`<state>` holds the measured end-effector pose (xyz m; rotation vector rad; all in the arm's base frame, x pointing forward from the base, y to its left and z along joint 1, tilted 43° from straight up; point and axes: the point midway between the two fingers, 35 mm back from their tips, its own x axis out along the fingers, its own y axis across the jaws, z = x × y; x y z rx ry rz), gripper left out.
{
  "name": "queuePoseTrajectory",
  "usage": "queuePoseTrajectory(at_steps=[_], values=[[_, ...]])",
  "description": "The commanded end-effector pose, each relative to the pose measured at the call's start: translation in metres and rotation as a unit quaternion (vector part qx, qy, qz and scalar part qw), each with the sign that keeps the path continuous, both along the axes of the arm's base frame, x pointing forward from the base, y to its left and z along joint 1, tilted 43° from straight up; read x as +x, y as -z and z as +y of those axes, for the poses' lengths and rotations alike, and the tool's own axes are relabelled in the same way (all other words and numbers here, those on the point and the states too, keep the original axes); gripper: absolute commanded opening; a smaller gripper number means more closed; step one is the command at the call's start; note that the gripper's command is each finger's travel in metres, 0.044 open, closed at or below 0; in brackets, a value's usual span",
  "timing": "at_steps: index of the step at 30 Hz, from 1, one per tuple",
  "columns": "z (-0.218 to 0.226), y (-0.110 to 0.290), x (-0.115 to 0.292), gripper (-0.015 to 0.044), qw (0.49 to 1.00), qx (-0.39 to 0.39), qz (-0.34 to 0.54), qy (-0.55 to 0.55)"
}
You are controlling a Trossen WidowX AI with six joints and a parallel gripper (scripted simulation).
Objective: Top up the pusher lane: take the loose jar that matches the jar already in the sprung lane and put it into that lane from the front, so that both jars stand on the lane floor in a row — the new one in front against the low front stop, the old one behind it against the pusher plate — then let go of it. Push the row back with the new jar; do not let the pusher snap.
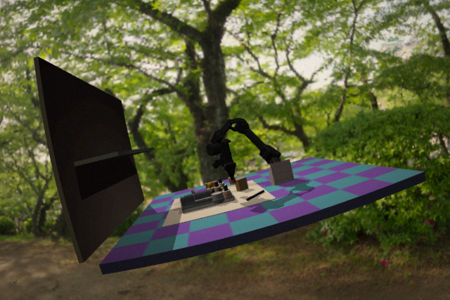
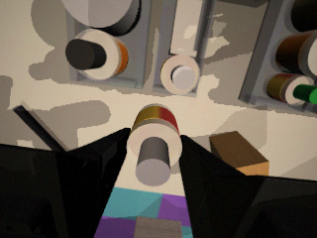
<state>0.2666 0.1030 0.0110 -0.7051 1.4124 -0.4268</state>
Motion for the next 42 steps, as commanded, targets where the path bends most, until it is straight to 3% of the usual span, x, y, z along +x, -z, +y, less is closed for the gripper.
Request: queuePoseTrajectory(at_steps=[1, 13, 42], values=[[-0.018, -0.005, 0.004, 0.0, 1.0, -0.006, 0.002, -0.003], [-0.034, 0.013, 0.008, 0.0, 1.0, -0.006, 0.002, -0.003], [-0.031, 0.013, 0.02, 0.0, 1.0, -0.006, 0.002, -0.003]])
